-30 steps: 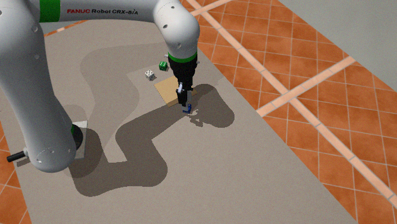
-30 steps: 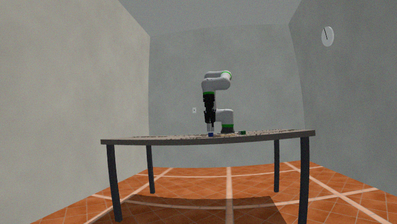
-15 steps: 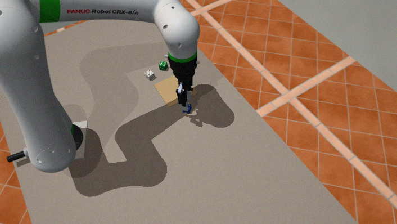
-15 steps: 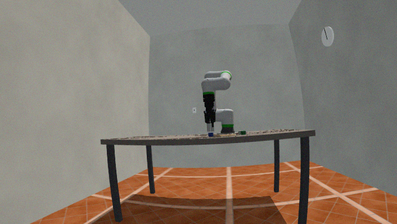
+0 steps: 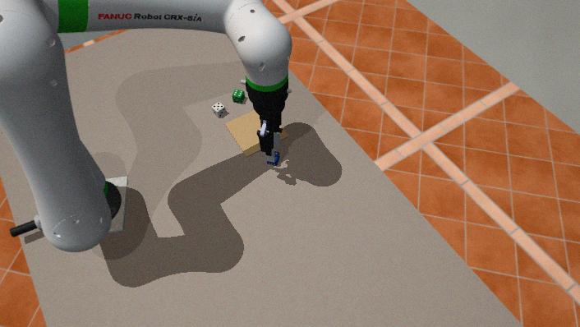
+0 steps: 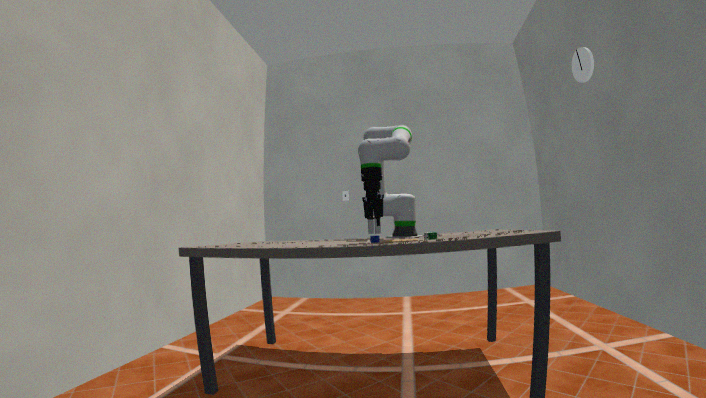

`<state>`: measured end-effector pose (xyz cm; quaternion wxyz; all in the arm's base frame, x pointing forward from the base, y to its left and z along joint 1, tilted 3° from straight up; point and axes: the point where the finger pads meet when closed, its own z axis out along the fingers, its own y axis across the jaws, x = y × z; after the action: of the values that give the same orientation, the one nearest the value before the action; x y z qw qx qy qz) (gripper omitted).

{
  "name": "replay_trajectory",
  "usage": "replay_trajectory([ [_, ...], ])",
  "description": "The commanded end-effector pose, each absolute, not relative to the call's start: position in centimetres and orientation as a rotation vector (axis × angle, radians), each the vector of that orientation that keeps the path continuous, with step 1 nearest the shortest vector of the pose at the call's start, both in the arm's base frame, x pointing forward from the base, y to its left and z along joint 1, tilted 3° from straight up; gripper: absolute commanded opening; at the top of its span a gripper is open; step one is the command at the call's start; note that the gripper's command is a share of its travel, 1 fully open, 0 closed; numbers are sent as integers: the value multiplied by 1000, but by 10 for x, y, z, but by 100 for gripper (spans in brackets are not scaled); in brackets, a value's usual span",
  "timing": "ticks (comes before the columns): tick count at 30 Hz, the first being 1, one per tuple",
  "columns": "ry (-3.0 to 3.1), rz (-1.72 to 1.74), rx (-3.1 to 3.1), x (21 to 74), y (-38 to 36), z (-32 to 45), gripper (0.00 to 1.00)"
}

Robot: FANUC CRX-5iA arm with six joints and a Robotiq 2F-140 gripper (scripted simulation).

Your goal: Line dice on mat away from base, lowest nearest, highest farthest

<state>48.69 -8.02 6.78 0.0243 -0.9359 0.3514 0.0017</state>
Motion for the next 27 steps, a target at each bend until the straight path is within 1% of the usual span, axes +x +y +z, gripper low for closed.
replay_trajectory([
  [1,1087,4,-2896,487,-80,68,28],
  [17,1087,4,-2896,487,-80,65,28],
  [27,1087,4,-2896,487,-79,45,28],
])
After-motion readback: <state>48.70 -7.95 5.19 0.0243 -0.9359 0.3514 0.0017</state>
